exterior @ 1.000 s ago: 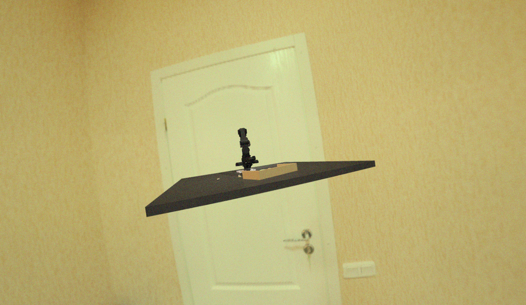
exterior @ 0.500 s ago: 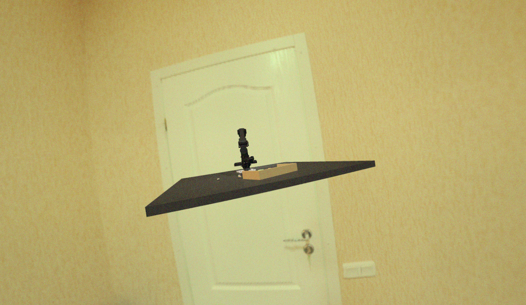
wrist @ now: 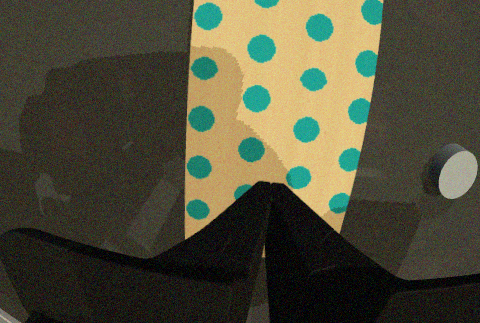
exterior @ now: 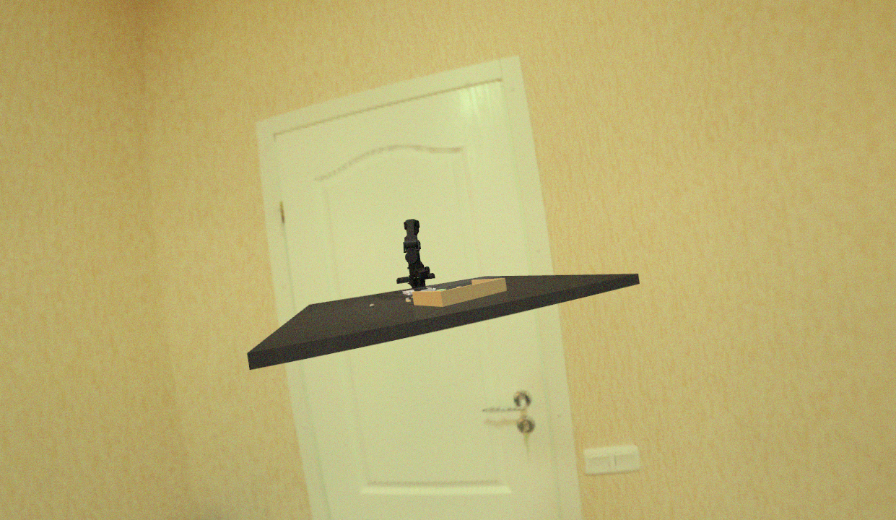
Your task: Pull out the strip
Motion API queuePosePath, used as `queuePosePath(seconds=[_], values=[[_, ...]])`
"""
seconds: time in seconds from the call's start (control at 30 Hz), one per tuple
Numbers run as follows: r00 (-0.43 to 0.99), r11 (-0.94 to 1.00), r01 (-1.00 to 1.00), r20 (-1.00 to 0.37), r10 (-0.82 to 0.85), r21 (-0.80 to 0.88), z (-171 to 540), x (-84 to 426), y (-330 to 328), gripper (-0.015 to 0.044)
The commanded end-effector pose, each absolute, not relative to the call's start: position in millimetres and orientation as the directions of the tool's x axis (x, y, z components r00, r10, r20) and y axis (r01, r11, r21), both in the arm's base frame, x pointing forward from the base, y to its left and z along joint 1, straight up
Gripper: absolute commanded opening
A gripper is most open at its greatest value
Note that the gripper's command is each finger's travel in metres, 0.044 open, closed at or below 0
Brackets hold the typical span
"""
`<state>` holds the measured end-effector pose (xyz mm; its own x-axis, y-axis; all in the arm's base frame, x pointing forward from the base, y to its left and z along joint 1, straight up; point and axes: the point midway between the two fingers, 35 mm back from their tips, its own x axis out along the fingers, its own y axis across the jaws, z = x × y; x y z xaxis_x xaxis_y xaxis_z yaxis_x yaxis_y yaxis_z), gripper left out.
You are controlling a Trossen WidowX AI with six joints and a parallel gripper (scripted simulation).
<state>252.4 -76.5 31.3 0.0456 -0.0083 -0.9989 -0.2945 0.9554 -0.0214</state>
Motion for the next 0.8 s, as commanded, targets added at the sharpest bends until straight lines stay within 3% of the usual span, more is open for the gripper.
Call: queuePosePath(seconds=[0.0,0.4,0.7,0.77], values=[[0.024,0.956,-0.293,-1.0,-0.006,-0.013,26.4,241.4,-78.2,0.0],[0.023,0.956,-0.293,-1.0,-0.006,-0.013,25.9,226.3,-83.0,0.0],[0.024,0.956,-0.293,-1.0,-0.006,-0.013,72.0,234.1,-82.8,0.0],[0.025,0.954,-0.298,-1.0,-0.006,-0.013,71.5,240.6,-81.0,0.0053]])
